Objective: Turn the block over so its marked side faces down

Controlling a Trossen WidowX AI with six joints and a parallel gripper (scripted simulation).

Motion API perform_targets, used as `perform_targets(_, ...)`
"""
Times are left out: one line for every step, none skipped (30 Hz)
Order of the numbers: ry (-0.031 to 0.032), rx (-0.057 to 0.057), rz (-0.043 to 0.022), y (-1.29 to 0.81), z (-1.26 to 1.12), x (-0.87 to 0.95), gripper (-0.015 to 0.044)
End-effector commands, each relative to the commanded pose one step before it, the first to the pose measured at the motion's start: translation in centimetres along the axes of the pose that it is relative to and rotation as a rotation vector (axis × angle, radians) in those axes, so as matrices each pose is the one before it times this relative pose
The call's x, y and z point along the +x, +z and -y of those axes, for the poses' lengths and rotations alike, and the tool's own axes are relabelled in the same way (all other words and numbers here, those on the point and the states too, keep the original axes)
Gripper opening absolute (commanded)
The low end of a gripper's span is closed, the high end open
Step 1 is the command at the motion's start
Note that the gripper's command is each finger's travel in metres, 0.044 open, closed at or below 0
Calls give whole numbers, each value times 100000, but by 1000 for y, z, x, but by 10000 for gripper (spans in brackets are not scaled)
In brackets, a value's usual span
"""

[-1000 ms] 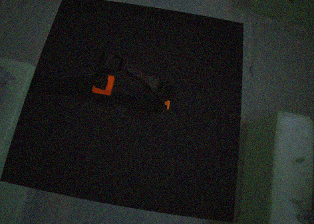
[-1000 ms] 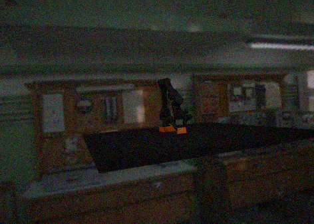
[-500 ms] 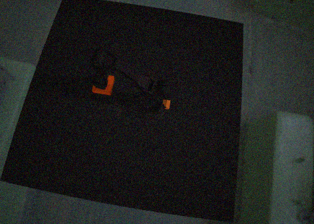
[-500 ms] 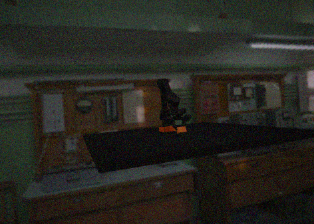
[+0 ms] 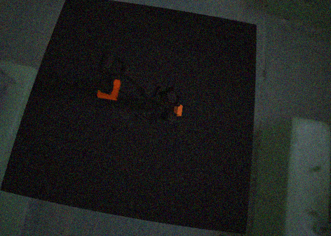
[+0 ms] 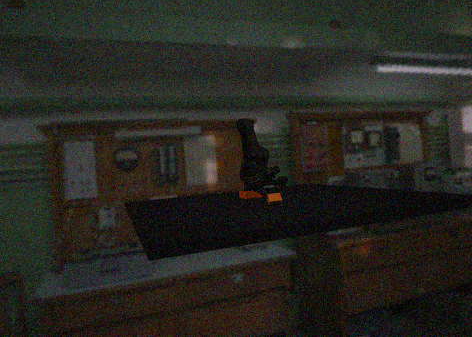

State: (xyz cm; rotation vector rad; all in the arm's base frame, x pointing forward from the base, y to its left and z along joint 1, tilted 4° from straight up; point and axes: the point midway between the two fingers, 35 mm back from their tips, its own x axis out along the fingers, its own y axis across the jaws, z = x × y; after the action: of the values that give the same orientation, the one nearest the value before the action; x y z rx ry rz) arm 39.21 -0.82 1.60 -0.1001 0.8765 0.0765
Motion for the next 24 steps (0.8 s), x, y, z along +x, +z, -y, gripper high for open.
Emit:
perform_targets(568,365,5915,-366,15,926,0)
perform_targets(16,51,1443,-73,11,179,0)
perform_targets(16,45,1442,-77,10,164,0)
perform_targets(15,39,1441,-81,9,149,0)
perform_targets(14,33,1439,-83,8,135,0)
perform_targets(14,27,1438,-86,7,119,0)
perform_targets(13,21,1437,-88,6,104,0)
perform_targets(13,14,1436,-89,5,89,0)
perform_targets(12,8,1435,-89,3,74,0)
perform_targets(11,2,1434,-90,2,60,0)
perform_targets(11,-4,1433,-89,1,45,0)
perform_targets(10,-10,1431,-88,0,30,0)
perform_targets(10,-17,1430,-86,-2,15,0)
perform_targets(10,-23,1429,-84,-3,1,0)
perform_targets(9,-29,1428,-82,-4,-14,0)
perform_targets(9,-36,1427,-79,-6,-28,0)
perform_targets(8,-42,1425,-75,-7,-42,0)
perform_targets(8,-48,1424,-71,-8,-56,0)
perform_targets(8,-55,1423,-66,-10,-69,0)
perform_targets(7,-61,1422,-61,-11,-82,0)
perform_targets(7,-67,1420,-55,-12,-95,0)
perform_targets(7,-74,1419,-49,-14,-108,0)
perform_targets(7,-80,1418,-43,-15,-121,0)
perform_targets(7,-87,1416,-36,-17,-133,0)
